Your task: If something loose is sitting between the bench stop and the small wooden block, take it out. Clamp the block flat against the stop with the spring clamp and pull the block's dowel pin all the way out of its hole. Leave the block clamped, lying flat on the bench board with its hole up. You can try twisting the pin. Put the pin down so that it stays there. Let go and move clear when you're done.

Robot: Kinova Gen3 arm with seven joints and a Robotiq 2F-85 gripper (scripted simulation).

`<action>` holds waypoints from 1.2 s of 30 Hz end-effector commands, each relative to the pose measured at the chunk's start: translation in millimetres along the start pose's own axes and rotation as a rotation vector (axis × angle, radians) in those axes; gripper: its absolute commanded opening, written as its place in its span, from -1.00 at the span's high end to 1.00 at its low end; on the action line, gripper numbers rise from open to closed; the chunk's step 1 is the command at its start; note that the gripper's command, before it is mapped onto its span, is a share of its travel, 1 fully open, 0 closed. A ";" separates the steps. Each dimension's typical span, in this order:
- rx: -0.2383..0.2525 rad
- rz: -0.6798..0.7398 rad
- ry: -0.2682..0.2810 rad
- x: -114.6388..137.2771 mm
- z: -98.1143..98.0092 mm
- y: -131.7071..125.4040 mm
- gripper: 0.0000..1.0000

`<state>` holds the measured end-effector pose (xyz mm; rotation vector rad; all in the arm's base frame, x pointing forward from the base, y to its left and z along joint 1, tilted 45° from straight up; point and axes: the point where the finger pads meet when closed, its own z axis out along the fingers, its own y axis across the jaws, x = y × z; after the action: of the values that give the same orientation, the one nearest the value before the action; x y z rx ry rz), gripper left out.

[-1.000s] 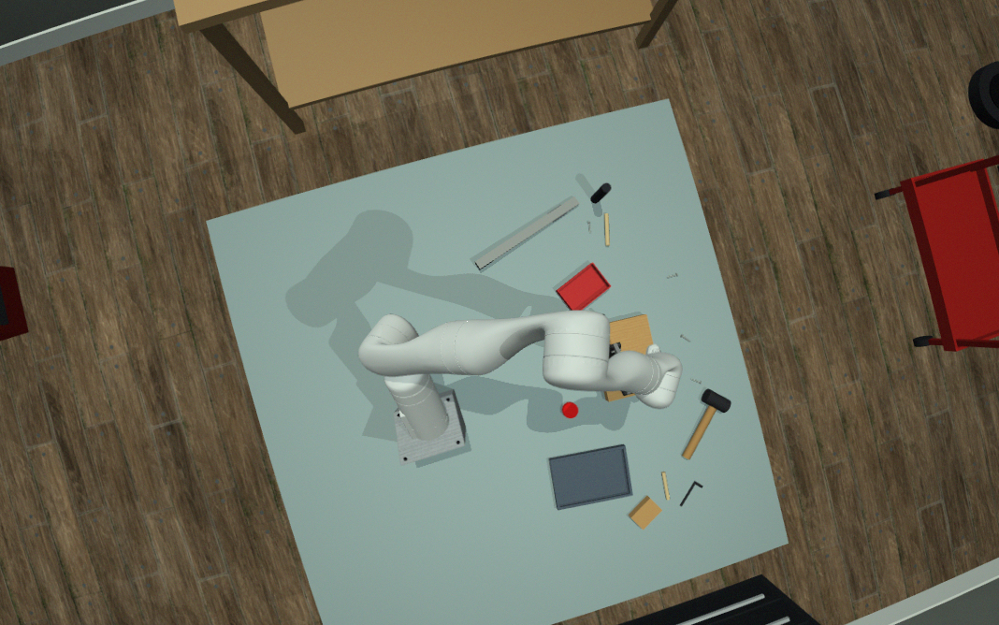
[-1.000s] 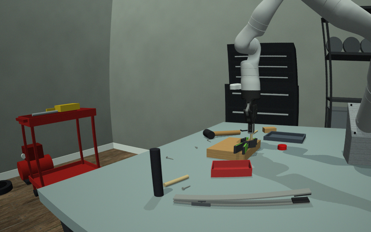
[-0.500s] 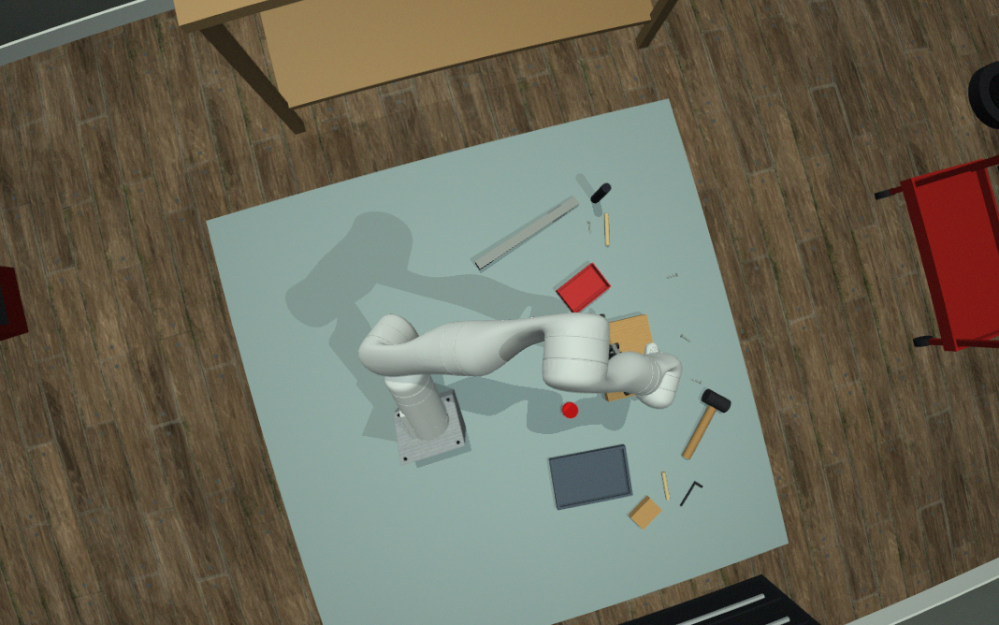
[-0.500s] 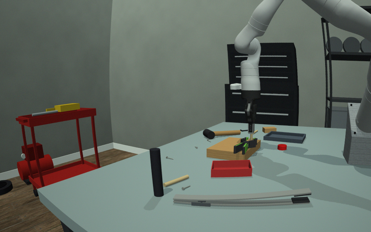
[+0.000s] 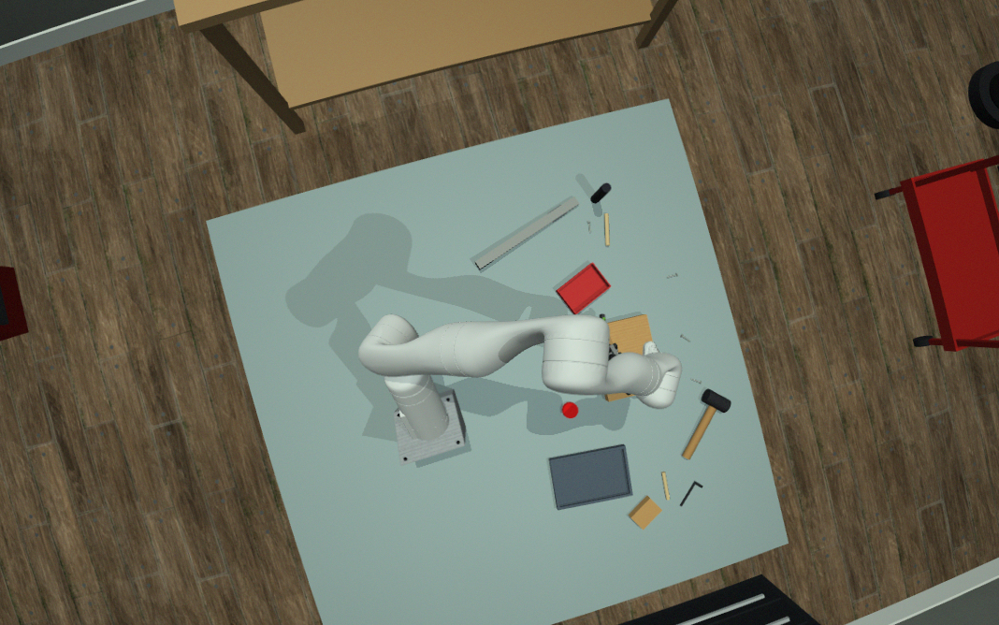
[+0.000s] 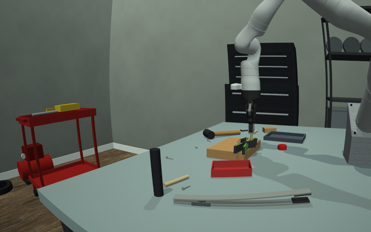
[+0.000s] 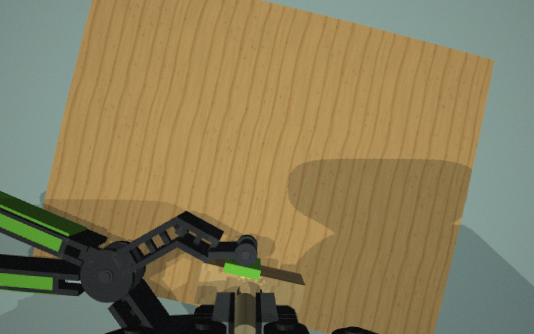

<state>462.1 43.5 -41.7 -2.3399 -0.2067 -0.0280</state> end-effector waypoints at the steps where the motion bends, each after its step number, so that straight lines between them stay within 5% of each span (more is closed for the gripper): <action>1: -0.008 -0.021 0.012 3.4 -1.1 4.3 0.80; 36: -0.010 -0.182 0.011 3.5 -1.3 4.4 0.80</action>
<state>462.0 43.2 -41.9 -2.3179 -0.3987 -0.1088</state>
